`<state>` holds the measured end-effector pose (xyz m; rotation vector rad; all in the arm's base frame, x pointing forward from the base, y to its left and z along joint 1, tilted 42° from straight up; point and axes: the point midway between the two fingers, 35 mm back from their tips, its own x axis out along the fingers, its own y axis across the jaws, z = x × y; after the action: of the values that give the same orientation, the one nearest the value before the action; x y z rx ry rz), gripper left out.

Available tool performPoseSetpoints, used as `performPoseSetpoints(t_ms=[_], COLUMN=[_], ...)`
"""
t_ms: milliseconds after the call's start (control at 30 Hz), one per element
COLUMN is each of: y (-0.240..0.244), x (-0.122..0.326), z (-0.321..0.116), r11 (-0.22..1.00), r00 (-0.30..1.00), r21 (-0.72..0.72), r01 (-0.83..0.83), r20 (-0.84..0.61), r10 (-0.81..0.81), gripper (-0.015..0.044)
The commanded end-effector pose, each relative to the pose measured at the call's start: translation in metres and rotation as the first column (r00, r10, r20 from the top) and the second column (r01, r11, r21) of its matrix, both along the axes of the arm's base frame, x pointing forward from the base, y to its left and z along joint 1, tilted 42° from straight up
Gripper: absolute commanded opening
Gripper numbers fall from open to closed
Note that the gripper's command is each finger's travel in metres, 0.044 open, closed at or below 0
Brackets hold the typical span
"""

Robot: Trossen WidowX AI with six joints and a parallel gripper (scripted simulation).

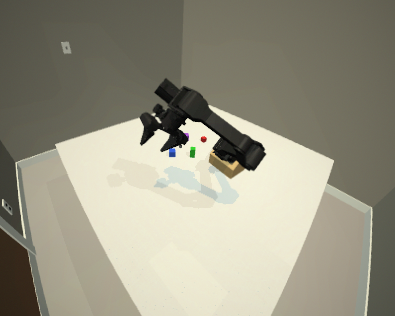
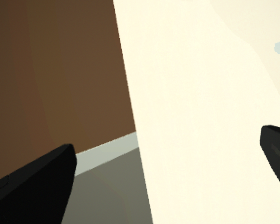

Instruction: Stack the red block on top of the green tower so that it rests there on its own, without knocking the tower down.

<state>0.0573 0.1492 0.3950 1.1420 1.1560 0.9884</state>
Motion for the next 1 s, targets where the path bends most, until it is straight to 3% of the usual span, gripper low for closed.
performPoseSetpoints(t_ms=[0, 500, 967], y=[-0.001, -0.027, -0.078], x=[0.029, 0.141, 0.23], z=[-0.009, -0.065, -0.15], r11=[0.999, 0.951, 0.876], r00=[0.999, 0.984, 0.984], r21=[-0.041, -0.264, -0.449], r01=[0.034, 0.161, 0.175], r20=[0.01, 0.115, 0.121], r10=[-0.033, -0.135, -0.135], gripper=[0.044, 0.044, 0.044])
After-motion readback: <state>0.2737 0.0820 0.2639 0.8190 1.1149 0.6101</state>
